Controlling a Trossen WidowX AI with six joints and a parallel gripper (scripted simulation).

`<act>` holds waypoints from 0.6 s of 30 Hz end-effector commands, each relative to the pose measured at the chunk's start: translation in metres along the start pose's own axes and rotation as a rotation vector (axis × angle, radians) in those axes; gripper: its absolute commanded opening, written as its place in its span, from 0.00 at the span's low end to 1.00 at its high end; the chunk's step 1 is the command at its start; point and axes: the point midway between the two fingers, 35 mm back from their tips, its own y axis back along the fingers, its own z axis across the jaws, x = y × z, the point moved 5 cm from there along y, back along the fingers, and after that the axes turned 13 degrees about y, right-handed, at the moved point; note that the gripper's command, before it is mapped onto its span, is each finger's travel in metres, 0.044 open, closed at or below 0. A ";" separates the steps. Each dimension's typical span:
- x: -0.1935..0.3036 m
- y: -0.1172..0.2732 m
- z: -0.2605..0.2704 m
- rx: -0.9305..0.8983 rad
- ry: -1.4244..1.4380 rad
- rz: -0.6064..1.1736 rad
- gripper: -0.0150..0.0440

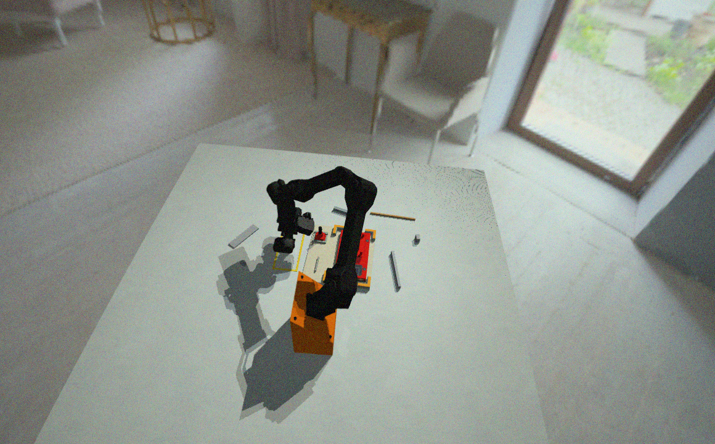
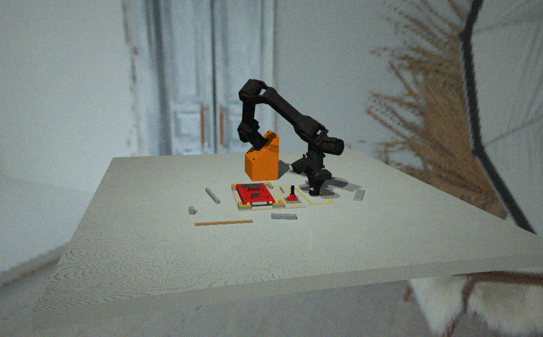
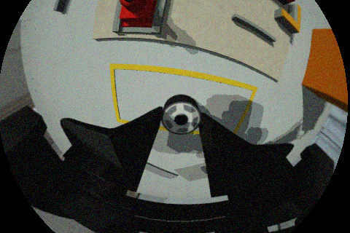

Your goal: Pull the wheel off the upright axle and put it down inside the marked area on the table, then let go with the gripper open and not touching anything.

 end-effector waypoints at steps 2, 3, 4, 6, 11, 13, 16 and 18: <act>0.000 -0.010 -0.004 0.003 0.012 -0.007 0.25; 0.000 -0.006 -0.002 0.007 0.002 -0.002 0.30; 0.000 -0.006 -0.002 0.007 0.002 -0.002 0.34; 0.000 -0.006 -0.002 0.007 0.002 -0.002 0.43; 0.000 -0.006 -0.002 0.007 0.002 -0.002 0.65; 0.000 -0.004 -0.002 0.006 0.002 -0.002 0.74; 0.000 0.016 -0.001 0.004 0.006 -0.001 0.76; 0.001 0.041 -0.001 0.003 0.010 -0.002 0.76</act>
